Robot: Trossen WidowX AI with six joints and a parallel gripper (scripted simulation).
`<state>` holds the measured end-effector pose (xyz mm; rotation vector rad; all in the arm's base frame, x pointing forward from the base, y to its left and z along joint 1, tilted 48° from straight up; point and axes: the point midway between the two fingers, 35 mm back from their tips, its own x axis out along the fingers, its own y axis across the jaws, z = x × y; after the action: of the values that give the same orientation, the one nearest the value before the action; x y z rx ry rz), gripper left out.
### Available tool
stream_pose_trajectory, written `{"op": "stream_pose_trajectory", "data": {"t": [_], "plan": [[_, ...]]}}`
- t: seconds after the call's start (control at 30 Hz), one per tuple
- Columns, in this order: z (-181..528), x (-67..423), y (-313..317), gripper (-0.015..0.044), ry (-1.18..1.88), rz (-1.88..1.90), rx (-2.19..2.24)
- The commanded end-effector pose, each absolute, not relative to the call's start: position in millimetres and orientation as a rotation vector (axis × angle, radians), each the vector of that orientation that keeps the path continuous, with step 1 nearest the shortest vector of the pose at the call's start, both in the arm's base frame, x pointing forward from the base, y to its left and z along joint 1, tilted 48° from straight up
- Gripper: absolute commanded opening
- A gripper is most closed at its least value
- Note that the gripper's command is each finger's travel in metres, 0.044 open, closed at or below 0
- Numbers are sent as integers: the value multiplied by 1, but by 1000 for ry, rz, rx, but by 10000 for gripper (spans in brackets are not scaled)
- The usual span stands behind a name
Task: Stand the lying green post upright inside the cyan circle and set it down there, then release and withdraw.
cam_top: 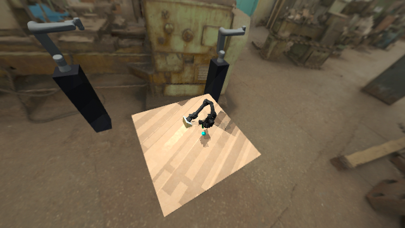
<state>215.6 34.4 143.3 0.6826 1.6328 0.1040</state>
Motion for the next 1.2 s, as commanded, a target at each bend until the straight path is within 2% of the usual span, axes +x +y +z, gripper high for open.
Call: {"op": "stream_pose_trajectory", "data": {"t": [0.0, 1.17], "plan": [[141, 214, 34, 23, 1628, 85, 662], [130, 207, 35, 23, 1512, -46, 501]]}}
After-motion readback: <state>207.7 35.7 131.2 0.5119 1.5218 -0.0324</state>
